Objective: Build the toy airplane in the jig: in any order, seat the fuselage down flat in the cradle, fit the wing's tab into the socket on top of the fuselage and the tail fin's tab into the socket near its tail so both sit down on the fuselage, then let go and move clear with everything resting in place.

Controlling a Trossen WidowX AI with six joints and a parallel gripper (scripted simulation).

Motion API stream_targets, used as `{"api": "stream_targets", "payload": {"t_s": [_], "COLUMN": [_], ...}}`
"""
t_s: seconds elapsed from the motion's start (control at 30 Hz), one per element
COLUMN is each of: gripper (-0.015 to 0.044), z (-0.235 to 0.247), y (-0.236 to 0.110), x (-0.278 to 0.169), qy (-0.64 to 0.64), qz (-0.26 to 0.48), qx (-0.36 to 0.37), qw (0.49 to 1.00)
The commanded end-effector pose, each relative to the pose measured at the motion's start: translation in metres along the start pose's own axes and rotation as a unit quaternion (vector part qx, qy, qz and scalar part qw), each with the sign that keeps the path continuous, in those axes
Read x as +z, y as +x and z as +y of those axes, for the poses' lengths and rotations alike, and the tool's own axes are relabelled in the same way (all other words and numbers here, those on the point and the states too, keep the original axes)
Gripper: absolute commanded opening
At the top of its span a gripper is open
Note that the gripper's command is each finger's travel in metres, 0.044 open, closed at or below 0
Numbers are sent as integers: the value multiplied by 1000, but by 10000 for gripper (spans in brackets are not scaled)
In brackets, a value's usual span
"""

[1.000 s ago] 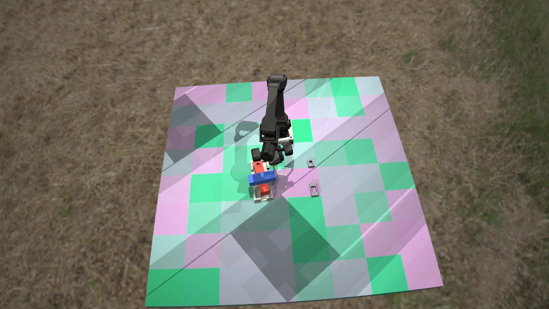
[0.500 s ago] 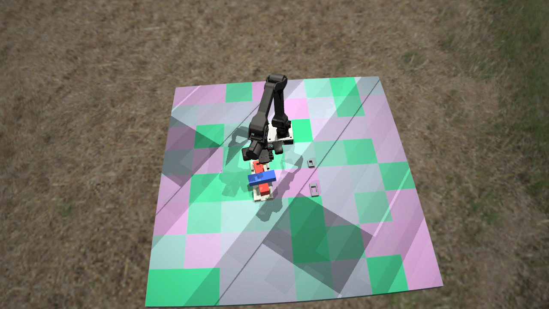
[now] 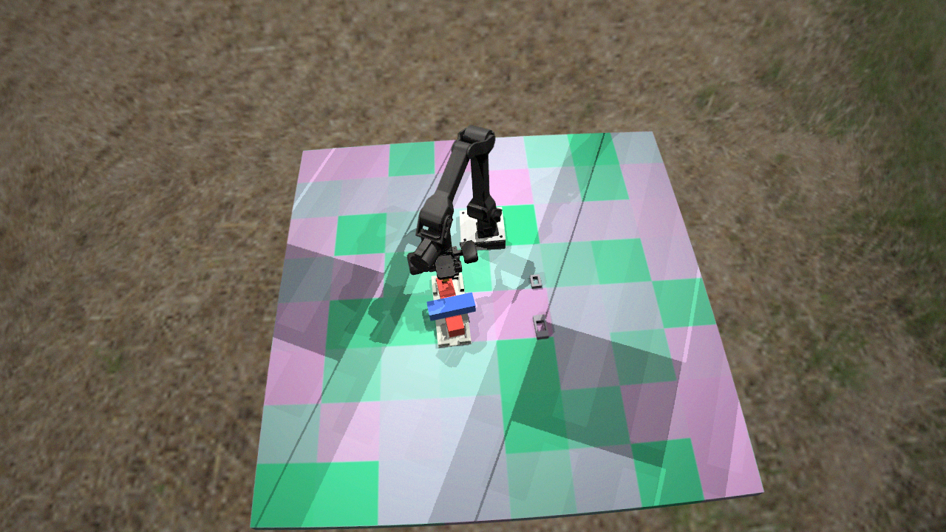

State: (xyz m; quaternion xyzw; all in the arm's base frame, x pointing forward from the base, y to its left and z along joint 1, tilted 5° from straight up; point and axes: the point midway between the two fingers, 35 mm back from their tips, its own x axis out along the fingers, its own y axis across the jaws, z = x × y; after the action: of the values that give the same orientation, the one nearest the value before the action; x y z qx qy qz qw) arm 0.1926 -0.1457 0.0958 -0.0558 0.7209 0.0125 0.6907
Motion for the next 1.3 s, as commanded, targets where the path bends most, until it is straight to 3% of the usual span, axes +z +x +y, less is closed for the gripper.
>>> {"api": "stream_targets", "payload": {"t_s": [0.0, 0.53, 1.27], "gripper": [65, 65, 65], "z": [-1, -2, -3], "y": [0, 1, 36], "x": [-1, -1, -1], "qy": [-2, -2, -2], "qz": [0, 0, 0], "qx": [-3, -3, -3], "qw": [1000, 1000, 1000]}}
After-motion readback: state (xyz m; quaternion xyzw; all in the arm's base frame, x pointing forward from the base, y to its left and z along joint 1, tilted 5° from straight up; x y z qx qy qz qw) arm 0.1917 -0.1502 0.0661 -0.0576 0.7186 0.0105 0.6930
